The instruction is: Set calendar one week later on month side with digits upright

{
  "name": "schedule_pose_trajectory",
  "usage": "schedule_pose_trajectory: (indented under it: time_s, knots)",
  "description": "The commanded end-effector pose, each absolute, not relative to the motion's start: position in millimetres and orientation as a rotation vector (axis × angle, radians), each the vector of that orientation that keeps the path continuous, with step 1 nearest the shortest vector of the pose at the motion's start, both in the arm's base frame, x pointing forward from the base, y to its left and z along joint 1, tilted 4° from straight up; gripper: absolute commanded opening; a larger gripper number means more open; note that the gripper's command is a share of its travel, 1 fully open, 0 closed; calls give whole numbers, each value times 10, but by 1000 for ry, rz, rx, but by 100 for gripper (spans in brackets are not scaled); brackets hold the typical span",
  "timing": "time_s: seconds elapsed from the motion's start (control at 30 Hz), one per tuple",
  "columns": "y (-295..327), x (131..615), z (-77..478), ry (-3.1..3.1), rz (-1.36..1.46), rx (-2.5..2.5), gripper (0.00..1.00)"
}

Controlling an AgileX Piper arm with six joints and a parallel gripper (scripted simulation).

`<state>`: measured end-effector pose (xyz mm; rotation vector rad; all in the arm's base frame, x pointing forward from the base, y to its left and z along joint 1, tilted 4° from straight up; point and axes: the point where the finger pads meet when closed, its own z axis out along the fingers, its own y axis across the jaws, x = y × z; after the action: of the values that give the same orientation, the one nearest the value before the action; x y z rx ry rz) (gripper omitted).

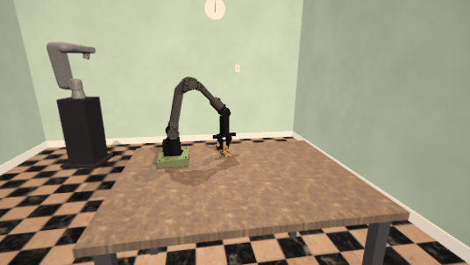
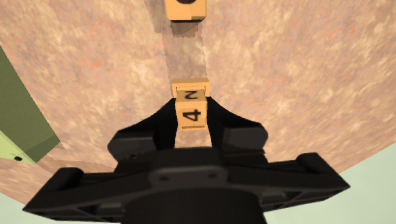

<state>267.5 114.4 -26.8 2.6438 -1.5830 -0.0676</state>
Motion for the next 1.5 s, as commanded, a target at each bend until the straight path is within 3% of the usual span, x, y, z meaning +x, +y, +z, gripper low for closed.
schedule_pose_trajectory:
  time_s: [0.0,1.47]
  knots:
    - [1140,2667,-280,-1582,-70,2642,35]
    - [1137,2660,-372,-1582,-70,2642,35]
